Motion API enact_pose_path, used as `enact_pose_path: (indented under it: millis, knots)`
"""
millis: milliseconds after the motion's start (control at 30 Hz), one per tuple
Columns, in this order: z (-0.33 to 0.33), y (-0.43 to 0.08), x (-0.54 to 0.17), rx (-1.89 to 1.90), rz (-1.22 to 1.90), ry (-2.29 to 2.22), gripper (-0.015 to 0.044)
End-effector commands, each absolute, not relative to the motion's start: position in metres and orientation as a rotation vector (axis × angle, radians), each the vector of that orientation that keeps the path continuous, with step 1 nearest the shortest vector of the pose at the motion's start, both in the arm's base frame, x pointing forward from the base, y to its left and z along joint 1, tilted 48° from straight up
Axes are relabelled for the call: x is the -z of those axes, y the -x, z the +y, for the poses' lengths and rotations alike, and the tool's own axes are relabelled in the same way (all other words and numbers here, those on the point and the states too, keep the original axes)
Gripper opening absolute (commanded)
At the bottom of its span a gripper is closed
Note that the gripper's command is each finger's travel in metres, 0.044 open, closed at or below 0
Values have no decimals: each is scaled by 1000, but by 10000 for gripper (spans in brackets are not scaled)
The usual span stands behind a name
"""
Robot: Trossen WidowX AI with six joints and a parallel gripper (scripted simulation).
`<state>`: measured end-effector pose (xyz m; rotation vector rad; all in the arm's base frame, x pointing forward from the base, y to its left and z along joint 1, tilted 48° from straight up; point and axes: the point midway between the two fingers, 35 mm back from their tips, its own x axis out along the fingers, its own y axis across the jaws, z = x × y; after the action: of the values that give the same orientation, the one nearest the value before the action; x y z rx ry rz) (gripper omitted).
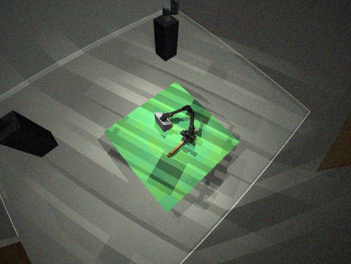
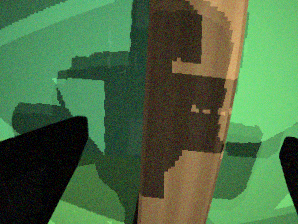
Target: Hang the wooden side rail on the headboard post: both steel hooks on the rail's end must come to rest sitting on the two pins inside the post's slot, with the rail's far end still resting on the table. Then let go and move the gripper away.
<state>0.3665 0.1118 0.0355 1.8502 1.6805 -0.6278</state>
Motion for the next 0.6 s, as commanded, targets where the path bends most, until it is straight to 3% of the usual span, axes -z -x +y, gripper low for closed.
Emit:
enact_pose_path:
  millis: [0, 567]
  knots:
    - [106, -368, -45, 607, 1673, -1852, 440]
    - [89, -369, -25, 612, 1670, -1852, 440]
